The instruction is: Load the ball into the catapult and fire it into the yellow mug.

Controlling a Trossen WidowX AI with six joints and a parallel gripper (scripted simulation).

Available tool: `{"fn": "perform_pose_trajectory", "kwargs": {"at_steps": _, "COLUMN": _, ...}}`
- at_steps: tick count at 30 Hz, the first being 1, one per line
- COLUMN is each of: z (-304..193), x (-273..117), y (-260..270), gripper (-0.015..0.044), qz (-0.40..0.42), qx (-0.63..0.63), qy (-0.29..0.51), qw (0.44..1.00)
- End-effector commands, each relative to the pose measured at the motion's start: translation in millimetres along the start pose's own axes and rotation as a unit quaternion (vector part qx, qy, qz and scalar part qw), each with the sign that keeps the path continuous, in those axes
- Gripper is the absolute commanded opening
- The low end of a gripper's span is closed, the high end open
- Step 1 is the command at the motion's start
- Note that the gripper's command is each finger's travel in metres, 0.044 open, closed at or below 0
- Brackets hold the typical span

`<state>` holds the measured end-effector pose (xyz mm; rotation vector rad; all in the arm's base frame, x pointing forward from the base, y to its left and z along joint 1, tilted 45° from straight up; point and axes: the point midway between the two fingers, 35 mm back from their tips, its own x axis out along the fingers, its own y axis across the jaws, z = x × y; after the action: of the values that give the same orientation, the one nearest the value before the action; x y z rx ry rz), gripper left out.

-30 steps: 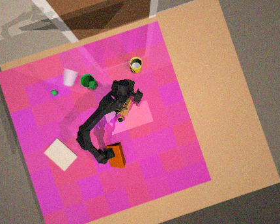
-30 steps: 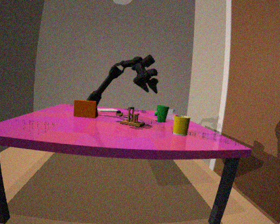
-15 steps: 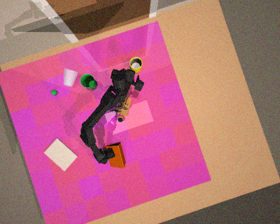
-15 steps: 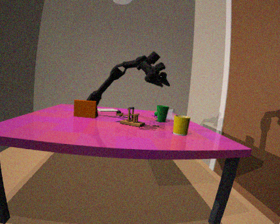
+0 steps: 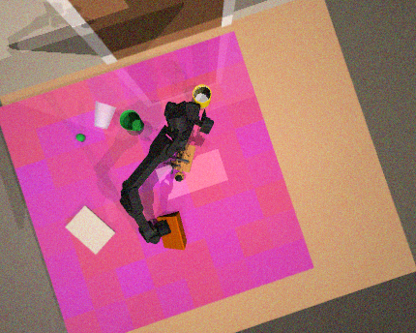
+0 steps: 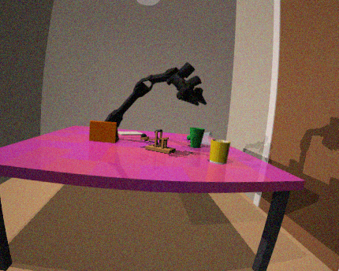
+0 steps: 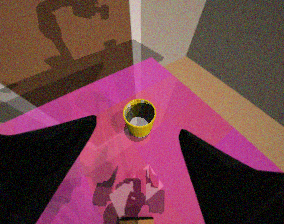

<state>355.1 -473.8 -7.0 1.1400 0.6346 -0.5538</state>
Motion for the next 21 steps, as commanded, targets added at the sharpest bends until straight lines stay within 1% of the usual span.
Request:
{"fn": "perform_pose_trajectory", "kwargs": {"at_steps": 1, "z": 2.1, "x": -1.2, "y": 1.2, "gripper": 0.0335, "qz": 0.002, "qx": 0.002, "qy": -0.002, "qw": 1.000}}
{"fn": "perform_pose_trajectory", "kwargs": {"at_steps": 14, "z": 2.1, "x": -1.2, "y": 1.2, "gripper": 0.0000, "qz": 0.002, "qx": 0.002, "qy": -0.002, "qw": 1.000}}
{"fn": "perform_pose_trajectory", "kwargs": {"at_steps": 21, "z": 2.1, "x": -1.2, "y": 1.2, "gripper": 0.0000, "qz": 0.002, "qx": 0.002, "qy": -0.002, "qw": 1.000}}
